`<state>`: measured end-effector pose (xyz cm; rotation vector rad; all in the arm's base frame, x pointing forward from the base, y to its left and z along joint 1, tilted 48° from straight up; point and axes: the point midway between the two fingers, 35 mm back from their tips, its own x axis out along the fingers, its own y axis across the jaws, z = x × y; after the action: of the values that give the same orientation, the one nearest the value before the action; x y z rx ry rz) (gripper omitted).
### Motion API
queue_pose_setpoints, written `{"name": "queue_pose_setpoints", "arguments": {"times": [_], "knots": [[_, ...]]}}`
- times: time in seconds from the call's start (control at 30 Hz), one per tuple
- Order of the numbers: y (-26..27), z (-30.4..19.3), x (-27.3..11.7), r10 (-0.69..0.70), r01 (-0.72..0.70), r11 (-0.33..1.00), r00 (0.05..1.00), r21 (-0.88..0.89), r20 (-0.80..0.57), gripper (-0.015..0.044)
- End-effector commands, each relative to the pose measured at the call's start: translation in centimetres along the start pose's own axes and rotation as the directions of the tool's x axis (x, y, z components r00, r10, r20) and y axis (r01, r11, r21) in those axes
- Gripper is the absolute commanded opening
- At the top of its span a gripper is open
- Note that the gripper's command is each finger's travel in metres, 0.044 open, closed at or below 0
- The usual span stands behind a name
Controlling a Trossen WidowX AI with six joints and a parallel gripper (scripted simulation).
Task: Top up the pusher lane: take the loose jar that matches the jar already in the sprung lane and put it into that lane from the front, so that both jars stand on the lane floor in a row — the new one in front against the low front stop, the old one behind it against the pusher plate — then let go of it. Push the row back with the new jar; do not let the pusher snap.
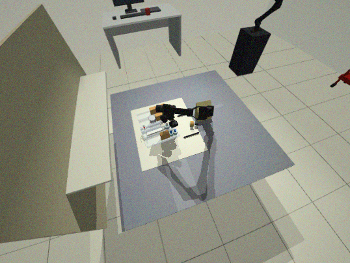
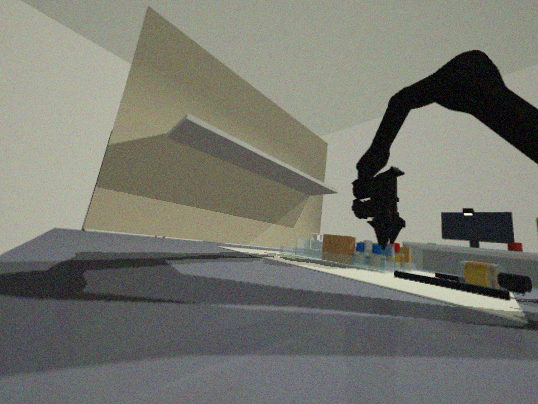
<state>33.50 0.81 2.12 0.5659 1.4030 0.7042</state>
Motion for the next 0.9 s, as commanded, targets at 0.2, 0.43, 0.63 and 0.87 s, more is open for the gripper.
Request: {"name": "queue_pose_setpoints", "arguments": {"times": [0.2, 0.43, 0.63, 0.87], "knots": [[0.10, 0.77, -0.17, 0.004, -0.004, 1.000, 1.000, -0.013, 0.020, 0.0000], [0.10, 0.80, -0.11, 0.004, -0.004, 1.000, 1.000, -0.013, 0.020, 0.0000], [0.10, 0.81, 0.05, 0.004, -0.004, 1.000, 1.000, -0.013, 0.020, 0.0000], [0.10, 0.81, 0.25, 0.004, -0.004, 1.000, 1.000, -0.013, 0.020, 0.0000]]}}
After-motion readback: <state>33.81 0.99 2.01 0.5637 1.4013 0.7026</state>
